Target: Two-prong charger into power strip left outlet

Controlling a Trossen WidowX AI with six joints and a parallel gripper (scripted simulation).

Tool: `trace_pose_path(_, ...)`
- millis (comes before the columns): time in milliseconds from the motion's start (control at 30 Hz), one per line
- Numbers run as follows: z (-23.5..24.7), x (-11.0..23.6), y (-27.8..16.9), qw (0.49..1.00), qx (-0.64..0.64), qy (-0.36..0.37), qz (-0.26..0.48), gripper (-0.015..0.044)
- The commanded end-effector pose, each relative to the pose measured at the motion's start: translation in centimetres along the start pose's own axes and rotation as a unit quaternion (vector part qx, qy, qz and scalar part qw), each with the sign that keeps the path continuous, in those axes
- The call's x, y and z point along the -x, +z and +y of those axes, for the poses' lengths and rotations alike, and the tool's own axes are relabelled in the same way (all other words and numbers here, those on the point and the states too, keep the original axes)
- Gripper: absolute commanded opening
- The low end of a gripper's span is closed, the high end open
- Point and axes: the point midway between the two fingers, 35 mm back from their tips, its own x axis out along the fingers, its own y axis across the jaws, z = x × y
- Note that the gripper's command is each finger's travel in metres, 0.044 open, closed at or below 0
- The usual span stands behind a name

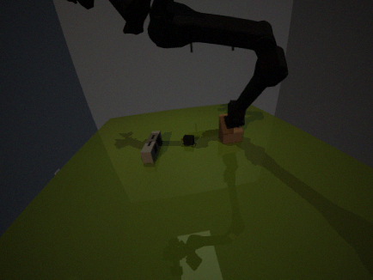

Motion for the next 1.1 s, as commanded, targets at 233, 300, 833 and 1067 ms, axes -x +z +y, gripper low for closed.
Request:
trace_pose_path(233,4.8,0.3,4.1,0.996,-0.008,0.049,-0.077,0.0440)
trace_pose_path(300,6.6,0.6,5.4,0.992,-0.013,0.070,-0.104,0.0440)
trace_pose_path(833,21.3,6.8,13.7,0.913,-0.100,0.290,-0.269,0.0440)
trace_pose_path(1067,27.2,11.6,15.5,0.848,-0.147,0.410,-0.302,0.0440)
